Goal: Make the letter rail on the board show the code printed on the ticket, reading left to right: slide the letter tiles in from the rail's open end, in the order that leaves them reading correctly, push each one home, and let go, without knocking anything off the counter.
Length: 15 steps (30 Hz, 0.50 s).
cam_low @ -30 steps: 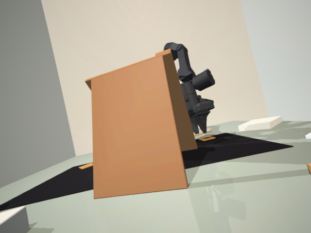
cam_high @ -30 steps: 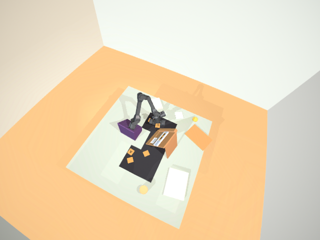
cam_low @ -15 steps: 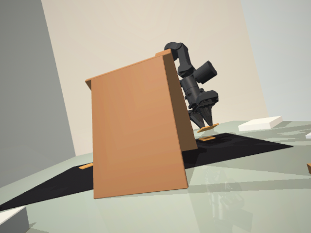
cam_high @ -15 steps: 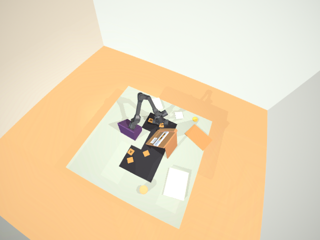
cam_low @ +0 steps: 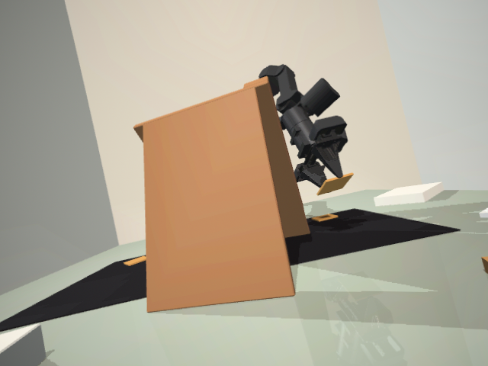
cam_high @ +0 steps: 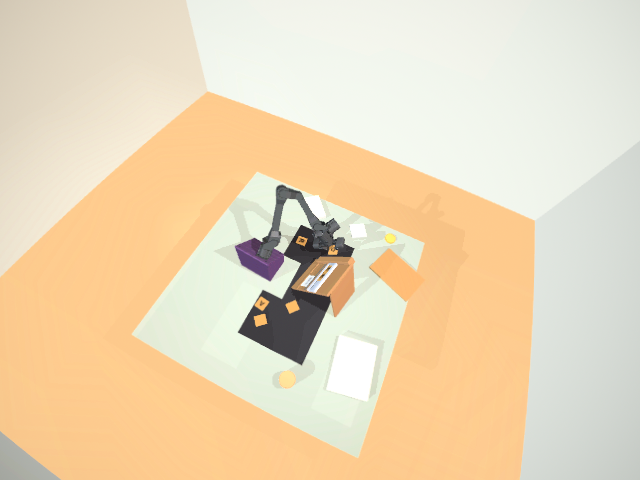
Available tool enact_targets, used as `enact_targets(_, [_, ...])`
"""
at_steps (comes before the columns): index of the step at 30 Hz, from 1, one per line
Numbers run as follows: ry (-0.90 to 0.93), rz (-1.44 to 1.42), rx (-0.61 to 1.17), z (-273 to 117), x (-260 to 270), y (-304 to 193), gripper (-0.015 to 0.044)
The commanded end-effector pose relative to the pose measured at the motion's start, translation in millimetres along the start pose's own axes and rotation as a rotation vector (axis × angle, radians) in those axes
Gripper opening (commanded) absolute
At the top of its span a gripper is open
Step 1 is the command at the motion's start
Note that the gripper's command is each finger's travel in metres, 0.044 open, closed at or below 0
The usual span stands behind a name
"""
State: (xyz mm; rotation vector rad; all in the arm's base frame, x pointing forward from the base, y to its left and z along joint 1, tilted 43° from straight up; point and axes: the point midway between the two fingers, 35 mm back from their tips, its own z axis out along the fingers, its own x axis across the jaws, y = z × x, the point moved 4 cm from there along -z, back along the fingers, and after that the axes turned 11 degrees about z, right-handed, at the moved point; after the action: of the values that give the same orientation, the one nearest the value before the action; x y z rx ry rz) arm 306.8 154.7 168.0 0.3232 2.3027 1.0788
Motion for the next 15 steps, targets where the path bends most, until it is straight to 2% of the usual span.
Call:
enact_targets(1, [-0.054,-0.018,-0.015,-3.7,-16.2,3.0,0.0000])
enact_targets(15, [-0.217,-0.066,-0.051,-20.2,-64.0,5.3,0.0000])
